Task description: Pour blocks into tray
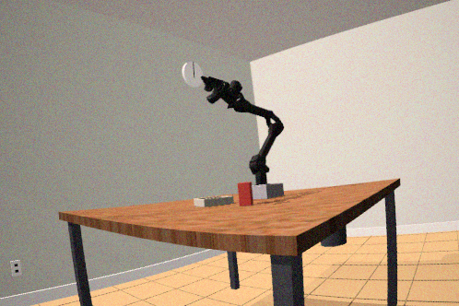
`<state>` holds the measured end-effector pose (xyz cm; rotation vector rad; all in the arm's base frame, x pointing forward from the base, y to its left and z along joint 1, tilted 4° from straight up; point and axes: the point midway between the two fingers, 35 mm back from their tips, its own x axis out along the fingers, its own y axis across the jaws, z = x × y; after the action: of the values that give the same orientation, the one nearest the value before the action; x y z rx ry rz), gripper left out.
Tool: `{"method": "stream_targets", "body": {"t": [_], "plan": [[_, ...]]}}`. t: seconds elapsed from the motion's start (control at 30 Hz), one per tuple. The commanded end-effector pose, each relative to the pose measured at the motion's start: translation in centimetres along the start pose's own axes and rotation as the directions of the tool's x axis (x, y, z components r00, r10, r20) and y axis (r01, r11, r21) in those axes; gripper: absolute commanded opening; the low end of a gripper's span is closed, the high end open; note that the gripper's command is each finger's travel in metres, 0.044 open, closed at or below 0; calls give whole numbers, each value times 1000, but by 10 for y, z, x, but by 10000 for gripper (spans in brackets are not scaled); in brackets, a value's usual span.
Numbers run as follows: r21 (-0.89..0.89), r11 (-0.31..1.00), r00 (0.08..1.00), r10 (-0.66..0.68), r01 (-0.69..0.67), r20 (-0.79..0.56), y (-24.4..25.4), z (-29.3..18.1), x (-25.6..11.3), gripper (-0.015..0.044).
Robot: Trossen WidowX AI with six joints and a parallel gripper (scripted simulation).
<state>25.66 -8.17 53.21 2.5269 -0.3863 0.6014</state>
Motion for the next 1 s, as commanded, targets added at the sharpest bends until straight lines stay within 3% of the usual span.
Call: {"method": "stream_targets", "body": {"t": [0.0,0.23,0.47,0.7,0.97], "plan": [[-6,1000,1000,-2,2,2,-1,1,0,426],[-253,961,992,-92,111,86,-36,37,-3,440],[-502,825,965,-200,261,172,-79,75,-14,440],[-704,591,916,-312,394,251,-122,110,-32,440],[-855,236,836,-438,462,331,-172,146,-61,440]]}}
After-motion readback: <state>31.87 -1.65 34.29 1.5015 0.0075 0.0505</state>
